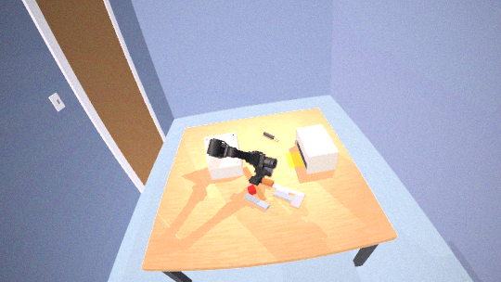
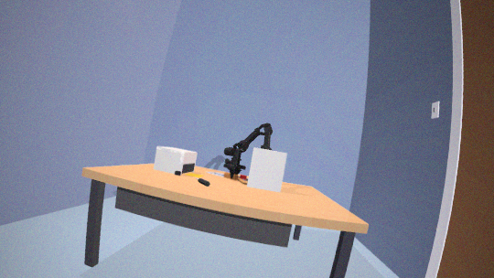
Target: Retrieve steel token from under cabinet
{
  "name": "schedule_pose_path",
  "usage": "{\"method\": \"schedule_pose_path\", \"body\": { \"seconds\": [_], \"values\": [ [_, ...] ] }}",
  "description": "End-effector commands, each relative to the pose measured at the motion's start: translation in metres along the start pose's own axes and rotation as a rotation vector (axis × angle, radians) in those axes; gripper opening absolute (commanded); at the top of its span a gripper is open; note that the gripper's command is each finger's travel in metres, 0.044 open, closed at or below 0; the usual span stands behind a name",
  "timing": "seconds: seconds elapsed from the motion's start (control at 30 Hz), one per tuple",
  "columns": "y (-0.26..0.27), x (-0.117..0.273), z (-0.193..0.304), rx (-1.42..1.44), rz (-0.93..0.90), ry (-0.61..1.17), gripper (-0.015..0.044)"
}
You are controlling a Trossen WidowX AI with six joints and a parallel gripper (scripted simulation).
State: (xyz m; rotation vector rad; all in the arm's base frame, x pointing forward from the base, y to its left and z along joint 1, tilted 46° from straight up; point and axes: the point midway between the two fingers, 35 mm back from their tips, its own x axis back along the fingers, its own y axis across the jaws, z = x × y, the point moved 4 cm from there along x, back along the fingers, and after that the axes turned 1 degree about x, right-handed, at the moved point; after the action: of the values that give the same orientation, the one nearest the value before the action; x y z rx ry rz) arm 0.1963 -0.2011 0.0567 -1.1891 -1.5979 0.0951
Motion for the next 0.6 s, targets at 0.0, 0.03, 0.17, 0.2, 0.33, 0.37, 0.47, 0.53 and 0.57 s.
{"method": "schedule_pose_path", "body": {
  "seconds": [0.0,0.03,0.17,0.2,0.33,0.37,0.47,0.53,0.57],
  "values": [
    [-0.0012,0.0008,-0.0024,0.027,-0.002,-0.005,0.0],
    [-0.0012,0.0008,-0.0024,0.034,-0.002,-0.005,0.0],
    [-0.0013,0.0008,-0.0024,0.066,-0.002,-0.005,0.0],
    [-0.0013,0.0008,-0.0024,0.073,-0.002,-0.005,0.0],
    [-0.0014,0.0008,-0.0024,0.104,-0.001,-0.005,0.0],
    [-0.0014,0.0008,-0.0025,0.112,-0.001,-0.005,0.0],
    [-0.0015,0.0008,-0.0025,0.135,-0.001,-0.005,0.0],
    [-0.0015,0.0008,-0.0025,0.151,-0.001,-0.005,0.0],
    [-0.0015,0.0008,-0.0025,0.159,-0.001,-0.005,0.0]
  ]
}}
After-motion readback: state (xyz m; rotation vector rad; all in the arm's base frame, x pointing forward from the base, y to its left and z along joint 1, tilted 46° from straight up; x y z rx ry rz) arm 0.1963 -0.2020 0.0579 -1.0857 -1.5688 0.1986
